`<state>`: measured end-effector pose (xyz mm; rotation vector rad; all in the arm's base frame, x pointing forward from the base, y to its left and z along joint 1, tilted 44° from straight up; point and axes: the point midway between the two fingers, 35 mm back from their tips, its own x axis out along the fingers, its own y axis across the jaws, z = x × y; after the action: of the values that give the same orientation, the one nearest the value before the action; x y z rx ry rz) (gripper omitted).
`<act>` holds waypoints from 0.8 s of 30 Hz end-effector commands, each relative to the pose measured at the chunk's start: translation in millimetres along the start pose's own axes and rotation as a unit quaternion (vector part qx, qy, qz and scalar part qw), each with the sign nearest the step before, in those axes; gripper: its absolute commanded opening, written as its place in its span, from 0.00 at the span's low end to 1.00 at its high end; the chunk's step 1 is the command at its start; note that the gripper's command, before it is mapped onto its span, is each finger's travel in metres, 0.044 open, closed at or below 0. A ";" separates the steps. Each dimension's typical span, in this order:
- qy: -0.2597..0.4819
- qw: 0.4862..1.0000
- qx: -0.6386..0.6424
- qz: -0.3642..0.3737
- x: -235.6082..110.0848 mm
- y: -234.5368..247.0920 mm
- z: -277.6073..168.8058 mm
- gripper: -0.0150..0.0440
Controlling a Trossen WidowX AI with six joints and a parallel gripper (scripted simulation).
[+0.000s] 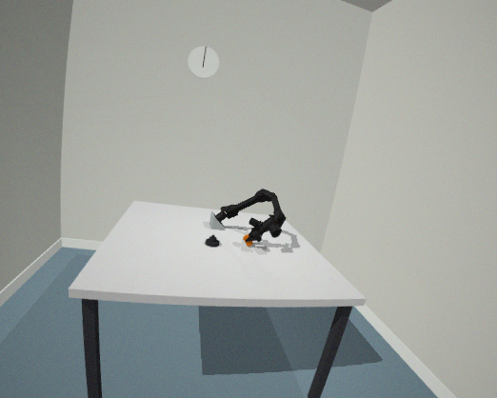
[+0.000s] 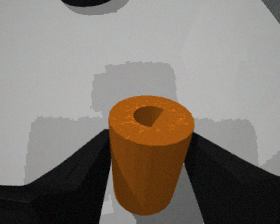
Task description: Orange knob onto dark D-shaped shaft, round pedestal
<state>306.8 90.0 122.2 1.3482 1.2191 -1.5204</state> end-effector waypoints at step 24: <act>-0.099 0.995 0.001 0.006 -11.0 0.8 -14.6 0.56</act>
<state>312.0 102.8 132.1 1.1670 1.0886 -1.6048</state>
